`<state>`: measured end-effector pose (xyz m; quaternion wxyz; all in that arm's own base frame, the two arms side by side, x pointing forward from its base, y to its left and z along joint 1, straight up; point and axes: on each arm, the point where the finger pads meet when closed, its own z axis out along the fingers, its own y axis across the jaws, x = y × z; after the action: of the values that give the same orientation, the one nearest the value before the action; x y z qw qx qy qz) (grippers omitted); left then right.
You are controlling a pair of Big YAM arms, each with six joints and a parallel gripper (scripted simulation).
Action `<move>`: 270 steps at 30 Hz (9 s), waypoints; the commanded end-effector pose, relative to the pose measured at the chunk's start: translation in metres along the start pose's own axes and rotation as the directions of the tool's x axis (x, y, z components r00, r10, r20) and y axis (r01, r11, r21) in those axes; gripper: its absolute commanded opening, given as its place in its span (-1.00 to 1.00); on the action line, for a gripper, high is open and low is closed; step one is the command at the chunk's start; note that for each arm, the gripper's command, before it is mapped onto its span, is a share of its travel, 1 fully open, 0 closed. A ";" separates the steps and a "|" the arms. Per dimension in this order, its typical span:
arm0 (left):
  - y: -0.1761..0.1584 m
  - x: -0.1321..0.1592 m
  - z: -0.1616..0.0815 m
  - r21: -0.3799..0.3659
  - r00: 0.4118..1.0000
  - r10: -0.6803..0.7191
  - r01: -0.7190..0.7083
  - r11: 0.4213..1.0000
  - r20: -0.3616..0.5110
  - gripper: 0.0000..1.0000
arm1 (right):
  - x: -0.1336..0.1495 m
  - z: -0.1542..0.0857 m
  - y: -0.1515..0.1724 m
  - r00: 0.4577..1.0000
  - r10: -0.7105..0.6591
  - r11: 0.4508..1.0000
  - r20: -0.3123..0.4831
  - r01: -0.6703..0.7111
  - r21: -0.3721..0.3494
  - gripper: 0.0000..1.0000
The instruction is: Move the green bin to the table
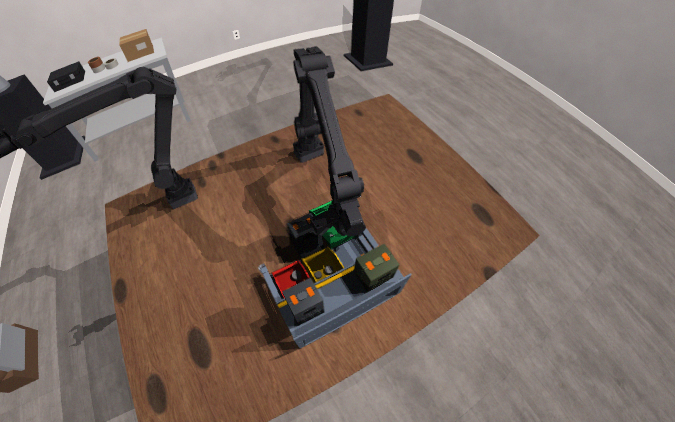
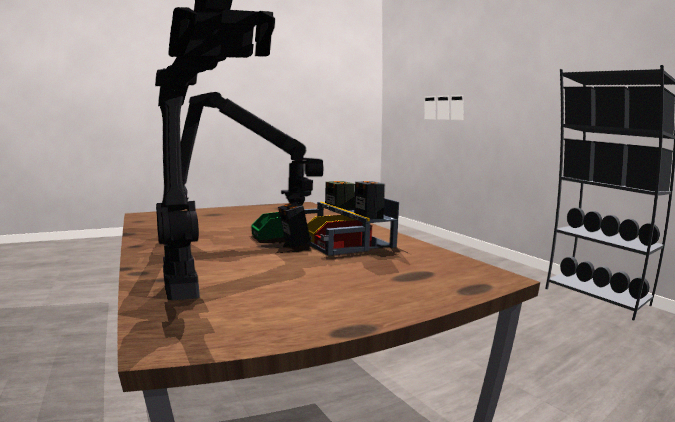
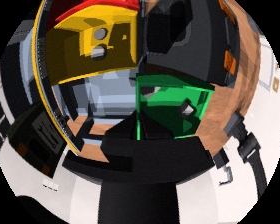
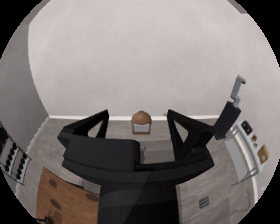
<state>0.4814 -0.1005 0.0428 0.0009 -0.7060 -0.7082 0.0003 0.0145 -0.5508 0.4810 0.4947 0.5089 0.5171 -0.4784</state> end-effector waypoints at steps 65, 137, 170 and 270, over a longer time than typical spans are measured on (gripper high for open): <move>0.023 -0.011 -0.032 -0.069 1.000 0.012 -0.011 0.998 0.018 -1.00 | -0.019 -0.007 -0.005 0.999 -0.009 1.000 0.053 0.008 0.007 1.00; 0.024 -0.011 -0.040 -0.079 1.000 0.010 -0.008 0.997 0.021 -1.00 | -0.019 -0.007 -0.005 0.999 -0.009 1.000 0.053 0.008 0.007 1.00; 0.026 -0.012 -0.044 -0.083 1.000 0.008 -0.006 0.997 0.022 -1.00 | -0.019 -0.007 -0.005 0.999 -0.009 1.000 0.053 0.008 0.007 1.00; -0.002 -0.010 -0.026 -0.057 1.000 0.001 0.000 0.998 0.017 -1.00 | -0.019 -0.007 -0.005 0.999 -0.009 1.000 0.053 0.008 0.007 1.00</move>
<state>0.4708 -0.1016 0.0461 0.0007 -0.7062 -0.7080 0.0005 0.0145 -0.5508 0.4810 0.4947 0.5089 0.5171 -0.4784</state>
